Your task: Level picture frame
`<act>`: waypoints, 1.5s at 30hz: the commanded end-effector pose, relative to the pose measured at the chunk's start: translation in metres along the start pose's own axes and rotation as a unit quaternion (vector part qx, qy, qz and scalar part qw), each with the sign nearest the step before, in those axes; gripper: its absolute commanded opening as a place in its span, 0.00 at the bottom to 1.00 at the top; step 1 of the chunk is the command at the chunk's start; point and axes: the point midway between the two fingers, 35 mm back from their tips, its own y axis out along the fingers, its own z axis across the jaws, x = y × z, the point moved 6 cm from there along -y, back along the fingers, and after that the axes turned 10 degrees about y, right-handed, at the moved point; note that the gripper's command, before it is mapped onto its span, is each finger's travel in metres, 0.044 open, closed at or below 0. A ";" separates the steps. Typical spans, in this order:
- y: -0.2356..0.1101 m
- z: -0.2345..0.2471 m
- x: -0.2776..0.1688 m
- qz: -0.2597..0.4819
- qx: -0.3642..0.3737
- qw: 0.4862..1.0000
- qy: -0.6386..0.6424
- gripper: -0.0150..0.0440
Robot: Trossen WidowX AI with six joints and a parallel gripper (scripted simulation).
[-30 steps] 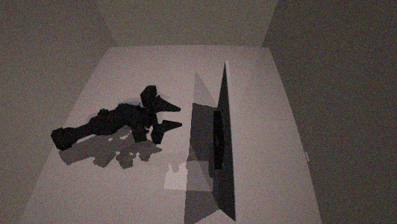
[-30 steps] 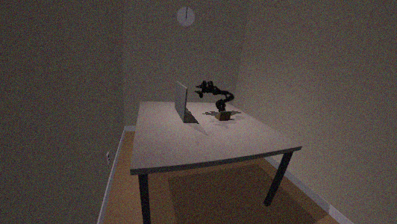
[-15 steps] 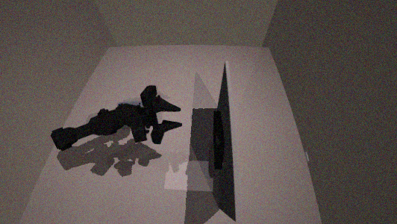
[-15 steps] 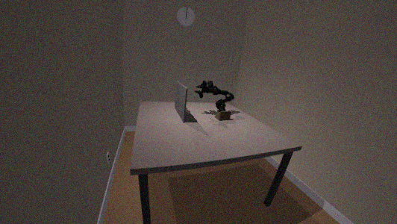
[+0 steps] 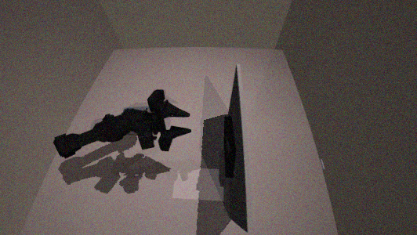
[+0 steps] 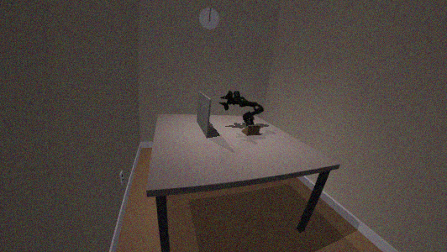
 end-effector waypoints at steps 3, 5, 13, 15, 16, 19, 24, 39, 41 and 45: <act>0.000 -0.001 0.000 -0.001 -0.003 1.000 -0.003 0.69; 0.001 -0.005 -0.002 0.000 0.000 1.000 0.000 0.69; 0.000 -0.056 -0.019 -0.002 -0.002 1.000 -0.004 0.69; 0.000 -0.057 -0.019 -0.002 -0.002 1.000 -0.004 0.69; 0.000 -0.057 -0.019 -0.002 -0.002 1.000 -0.004 0.69; 0.000 -0.057 -0.019 -0.002 -0.002 1.000 -0.004 0.69; 0.000 -0.057 -0.018 -0.002 -0.002 1.000 -0.004 0.69; 0.016 -0.055 -0.013 -0.003 -0.001 1.000 -0.004 0.69; 0.027 -0.054 -0.012 -0.003 -0.001 1.000 -0.004 0.69; 0.052 -0.054 -0.012 -0.004 -0.001 1.000 -0.004 0.69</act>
